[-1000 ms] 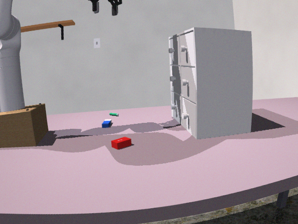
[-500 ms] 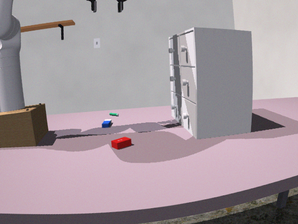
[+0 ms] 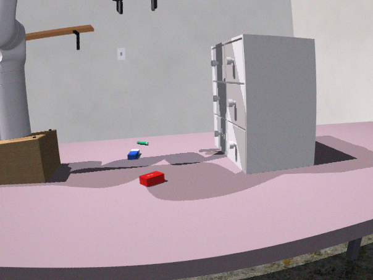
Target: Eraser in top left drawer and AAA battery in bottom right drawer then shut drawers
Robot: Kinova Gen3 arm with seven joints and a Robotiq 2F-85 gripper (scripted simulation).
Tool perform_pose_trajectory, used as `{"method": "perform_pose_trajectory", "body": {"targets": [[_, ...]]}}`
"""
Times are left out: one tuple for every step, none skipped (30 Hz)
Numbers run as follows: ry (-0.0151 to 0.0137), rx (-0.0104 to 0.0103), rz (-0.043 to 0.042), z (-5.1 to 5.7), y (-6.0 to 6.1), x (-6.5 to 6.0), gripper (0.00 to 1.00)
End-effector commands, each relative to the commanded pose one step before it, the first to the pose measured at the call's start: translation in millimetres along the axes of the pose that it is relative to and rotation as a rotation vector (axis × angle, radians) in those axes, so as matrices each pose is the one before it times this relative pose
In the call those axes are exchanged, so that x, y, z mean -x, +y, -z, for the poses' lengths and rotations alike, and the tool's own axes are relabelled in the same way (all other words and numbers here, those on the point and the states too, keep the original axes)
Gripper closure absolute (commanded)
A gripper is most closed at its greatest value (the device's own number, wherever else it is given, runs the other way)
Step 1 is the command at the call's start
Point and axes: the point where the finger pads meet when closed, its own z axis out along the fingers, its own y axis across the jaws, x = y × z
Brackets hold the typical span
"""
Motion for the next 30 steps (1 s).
{"method": "perform_pose_trajectory", "body": {"targets": [[0.00164,-0.00251,-0.03221,1.40,-1.07,2.14,0.00],[0.00000,0.00000,0.00000,0.00,0.00,0.00,0.00],[-0.00001,0.00001,-0.03738,0.63,-0.44,0.11,0.00],[0.00000,0.00000,-0.03720,0.63,-0.43,0.13,0.00],[0.00000,-0.00001,-0.03700,0.63,-0.42,0.14,0.00],[0.00000,-0.00001,-0.03677,0.63,-0.41,0.16,0.00],[0.00000,-0.00002,-0.03652,0.62,-0.40,0.17,0.00],[0.00000,-0.00003,-0.03625,0.62,-0.39,0.18,0.00],[0.00000,-0.00003,-0.03595,0.62,-0.38,0.20,0.00],[0.00000,-0.00004,-0.03563,0.61,-0.37,0.21,0.00],[0.00000,-0.00005,-0.03529,0.61,-0.36,0.22,0.00],[0.00000,-0.00005,-0.03493,0.61,-0.34,0.23,0.00],[0.00000,-0.00006,-0.03454,0.60,-0.33,0.24,0.00],[-0.00001,-0.00006,-0.03413,0.59,-0.31,0.25,0.00],[-0.00001,-0.00007,-0.03371,0.59,-0.30,0.26,0.00],[-0.00001,-0.00007,-0.03326,0.58,-0.29,0.26,0.00],[-0.00002,-0.00008,-0.03279,0.58,-0.27,0.27,0.00],[0.00000,0.00000,0.00000,0.00,0.00,0.00,0.00],[0.00000,0.00000,0.00000,0.00,0.00,0.00,0.00],[-0.00002,-0.00008,-0.03230,0.57,-0.26,0.27,0.00],[-0.00002,-0.00009,-0.03179,0.56,-0.24,0.28,0.00],[-0.00003,-0.00009,-0.03127,0.55,-0.23,0.28,0.00],[-0.00003,-0.00009,-0.03072,0.54,-0.21,0.28,0.00],[-0.00003,-0.00009,-0.03016,0.54,-0.20,0.28,0.00],[-0.00004,-0.00010,-0.02958,0.53,-0.19,0.28,0.00],[-0.00004,-0.00010,-0.02899,0.52,-0.17,0.28,0.00],[-0.00004,-0.00010,-0.02838,0.51,-0.16,0.28,0.00],[-0.00005,-0.00010,-0.02776,0.50,-0.15,0.28,0.00],[-0.00005,-0.00010,-0.02712,0.49,-0.14,0.27,0.00],[-0.00006,-0.00010,-0.02647,0.48,-0.13,0.27,0.00]]}}
